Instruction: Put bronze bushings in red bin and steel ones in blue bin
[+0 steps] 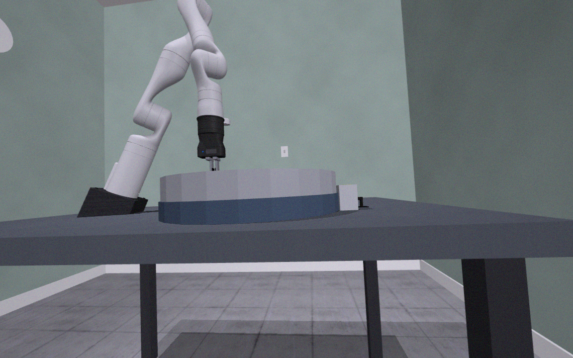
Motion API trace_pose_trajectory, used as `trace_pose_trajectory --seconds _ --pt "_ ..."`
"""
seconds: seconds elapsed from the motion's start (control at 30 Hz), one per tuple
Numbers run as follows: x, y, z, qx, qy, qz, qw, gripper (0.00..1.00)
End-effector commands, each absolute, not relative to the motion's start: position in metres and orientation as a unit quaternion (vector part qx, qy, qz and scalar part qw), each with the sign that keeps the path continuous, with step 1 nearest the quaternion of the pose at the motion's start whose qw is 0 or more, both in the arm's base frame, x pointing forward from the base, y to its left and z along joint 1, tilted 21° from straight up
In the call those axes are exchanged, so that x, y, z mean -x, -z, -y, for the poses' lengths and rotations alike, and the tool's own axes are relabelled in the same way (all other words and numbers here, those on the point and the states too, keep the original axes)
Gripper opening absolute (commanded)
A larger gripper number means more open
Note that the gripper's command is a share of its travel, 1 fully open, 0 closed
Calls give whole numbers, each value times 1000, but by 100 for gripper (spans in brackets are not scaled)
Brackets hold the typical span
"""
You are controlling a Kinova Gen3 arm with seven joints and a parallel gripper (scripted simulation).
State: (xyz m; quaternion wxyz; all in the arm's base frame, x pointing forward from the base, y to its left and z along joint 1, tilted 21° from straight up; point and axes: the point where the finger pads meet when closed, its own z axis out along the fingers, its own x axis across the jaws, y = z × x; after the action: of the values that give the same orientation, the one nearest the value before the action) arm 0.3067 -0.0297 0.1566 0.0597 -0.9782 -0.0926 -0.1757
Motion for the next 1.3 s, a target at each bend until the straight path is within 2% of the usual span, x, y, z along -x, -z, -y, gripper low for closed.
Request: trace_pose_trajectory --seconds 0.0,1.27 --pt "-306 -159 30 978 176 92 59 0" --pt "-303 -167 32 978 176 92 59 0"
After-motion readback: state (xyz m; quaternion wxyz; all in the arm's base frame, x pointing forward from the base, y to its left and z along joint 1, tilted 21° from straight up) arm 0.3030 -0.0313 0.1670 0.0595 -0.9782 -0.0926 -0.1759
